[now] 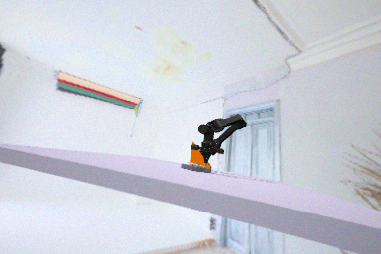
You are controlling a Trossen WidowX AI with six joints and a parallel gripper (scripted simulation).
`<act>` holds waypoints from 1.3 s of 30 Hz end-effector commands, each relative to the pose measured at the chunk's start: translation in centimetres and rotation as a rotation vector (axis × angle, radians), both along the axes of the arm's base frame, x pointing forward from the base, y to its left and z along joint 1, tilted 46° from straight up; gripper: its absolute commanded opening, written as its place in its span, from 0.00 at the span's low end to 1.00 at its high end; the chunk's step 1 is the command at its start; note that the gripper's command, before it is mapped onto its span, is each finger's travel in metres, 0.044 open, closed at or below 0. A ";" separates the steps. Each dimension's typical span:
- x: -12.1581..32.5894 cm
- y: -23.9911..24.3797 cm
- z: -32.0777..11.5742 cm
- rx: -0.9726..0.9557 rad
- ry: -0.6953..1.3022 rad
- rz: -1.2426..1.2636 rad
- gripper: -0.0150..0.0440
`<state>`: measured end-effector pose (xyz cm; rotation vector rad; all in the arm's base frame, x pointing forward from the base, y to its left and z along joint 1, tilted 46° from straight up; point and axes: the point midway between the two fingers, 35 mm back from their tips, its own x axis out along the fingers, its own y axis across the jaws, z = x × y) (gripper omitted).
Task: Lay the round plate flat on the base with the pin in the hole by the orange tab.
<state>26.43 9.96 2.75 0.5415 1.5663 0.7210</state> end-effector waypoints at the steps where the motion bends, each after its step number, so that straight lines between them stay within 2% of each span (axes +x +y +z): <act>1: 0.7 0.2 0.2 0.006 -0.021 -0.001 0.25; 39: 1.4 0.3 0.2 0.006 -0.022 -0.001 0.25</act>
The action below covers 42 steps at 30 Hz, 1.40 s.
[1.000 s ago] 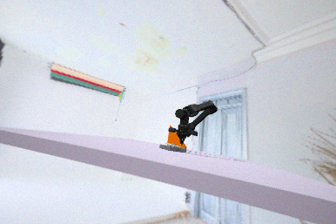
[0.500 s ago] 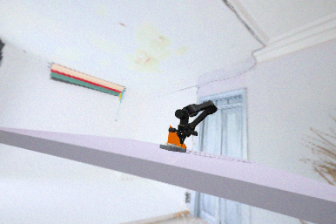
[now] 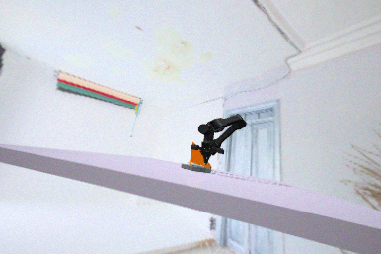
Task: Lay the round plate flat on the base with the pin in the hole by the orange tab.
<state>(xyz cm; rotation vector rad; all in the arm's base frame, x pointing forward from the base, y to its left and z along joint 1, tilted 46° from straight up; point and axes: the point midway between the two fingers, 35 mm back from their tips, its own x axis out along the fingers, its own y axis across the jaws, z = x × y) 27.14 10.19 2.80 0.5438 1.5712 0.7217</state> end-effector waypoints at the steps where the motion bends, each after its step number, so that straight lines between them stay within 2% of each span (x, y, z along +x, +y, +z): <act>1: 0.7 0.1 0.2 0.005 -0.027 -0.002 0.25; 42: 2.0 0.2 0.1 0.005 -0.028 -0.002 0.25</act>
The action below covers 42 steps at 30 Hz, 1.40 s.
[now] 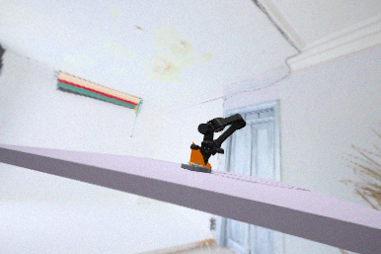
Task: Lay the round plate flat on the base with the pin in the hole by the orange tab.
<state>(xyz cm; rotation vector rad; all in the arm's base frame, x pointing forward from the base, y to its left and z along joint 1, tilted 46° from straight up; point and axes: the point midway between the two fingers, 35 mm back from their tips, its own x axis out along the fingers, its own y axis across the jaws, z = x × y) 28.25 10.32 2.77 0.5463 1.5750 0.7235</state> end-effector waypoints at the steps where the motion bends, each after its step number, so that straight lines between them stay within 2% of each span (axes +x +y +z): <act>1: 0.9 0.1 0.1 0.003 -0.032 -0.003 0.25; 42: 2.2 -0.3 -0.2 0.003 -0.033 -0.003 0.25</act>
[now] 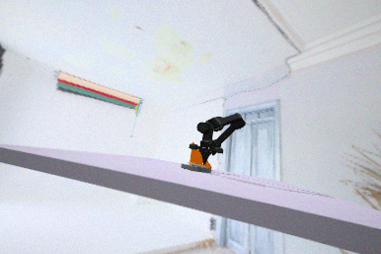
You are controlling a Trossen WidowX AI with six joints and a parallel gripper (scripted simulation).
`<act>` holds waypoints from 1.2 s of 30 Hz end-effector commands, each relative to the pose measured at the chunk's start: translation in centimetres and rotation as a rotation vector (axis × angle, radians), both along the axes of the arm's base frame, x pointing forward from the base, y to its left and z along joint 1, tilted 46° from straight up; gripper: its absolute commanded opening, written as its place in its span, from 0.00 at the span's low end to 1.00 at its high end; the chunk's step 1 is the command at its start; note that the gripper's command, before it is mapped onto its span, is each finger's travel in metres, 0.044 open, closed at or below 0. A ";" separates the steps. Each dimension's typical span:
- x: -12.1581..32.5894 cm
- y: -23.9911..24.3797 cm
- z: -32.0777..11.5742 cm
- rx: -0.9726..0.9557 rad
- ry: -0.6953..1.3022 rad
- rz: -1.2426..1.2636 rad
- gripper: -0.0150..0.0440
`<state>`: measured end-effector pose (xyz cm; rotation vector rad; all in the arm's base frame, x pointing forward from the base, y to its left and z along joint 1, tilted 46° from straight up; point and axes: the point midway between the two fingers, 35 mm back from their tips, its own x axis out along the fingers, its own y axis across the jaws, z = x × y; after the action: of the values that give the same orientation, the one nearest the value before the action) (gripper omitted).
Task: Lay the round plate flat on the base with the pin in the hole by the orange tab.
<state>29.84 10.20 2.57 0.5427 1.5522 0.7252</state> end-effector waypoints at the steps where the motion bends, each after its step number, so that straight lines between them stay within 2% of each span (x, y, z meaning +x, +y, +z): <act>1: 0.7 -0.2 -0.1 0.000 -0.011 0.002 0.25; 36: 3.4 -2.7 -2.5 -0.002 -0.013 0.002 0.25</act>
<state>33.08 7.92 0.34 0.5409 1.5386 0.7298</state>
